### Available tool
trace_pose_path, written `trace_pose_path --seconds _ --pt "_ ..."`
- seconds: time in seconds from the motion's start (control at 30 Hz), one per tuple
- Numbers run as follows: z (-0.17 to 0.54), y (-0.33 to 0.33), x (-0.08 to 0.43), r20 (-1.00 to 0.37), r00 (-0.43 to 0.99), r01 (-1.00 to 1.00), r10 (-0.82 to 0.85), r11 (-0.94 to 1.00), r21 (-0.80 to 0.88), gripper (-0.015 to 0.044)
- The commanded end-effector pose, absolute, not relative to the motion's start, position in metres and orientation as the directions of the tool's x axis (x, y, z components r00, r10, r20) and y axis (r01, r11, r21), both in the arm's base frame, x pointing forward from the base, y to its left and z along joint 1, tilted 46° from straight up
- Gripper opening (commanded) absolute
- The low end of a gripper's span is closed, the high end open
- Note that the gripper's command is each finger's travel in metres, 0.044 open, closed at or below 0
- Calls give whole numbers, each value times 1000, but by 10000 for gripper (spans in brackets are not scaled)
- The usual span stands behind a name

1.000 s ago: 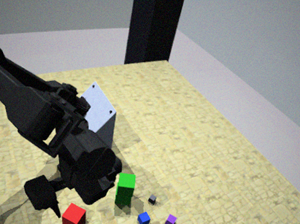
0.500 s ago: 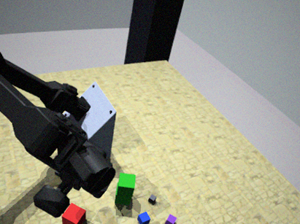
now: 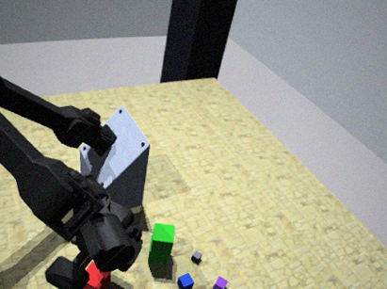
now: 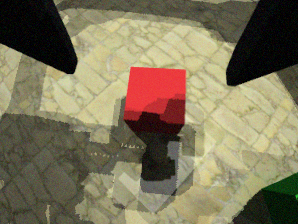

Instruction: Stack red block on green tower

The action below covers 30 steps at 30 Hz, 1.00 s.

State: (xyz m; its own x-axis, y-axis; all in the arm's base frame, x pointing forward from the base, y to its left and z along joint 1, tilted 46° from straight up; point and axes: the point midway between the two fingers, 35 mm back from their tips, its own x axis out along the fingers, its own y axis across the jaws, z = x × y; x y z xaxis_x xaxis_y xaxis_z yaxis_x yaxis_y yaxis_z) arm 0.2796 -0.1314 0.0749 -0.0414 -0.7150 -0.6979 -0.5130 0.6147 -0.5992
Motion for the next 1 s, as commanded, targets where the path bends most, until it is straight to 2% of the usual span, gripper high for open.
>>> trace_pose_path --seconds 0.0,0.97 --pt "60 -142 275 -695 -58 -529 -716 613 -587 440" --pt "37 -166 275 -696 -58 -529 -716 613 -587 440"
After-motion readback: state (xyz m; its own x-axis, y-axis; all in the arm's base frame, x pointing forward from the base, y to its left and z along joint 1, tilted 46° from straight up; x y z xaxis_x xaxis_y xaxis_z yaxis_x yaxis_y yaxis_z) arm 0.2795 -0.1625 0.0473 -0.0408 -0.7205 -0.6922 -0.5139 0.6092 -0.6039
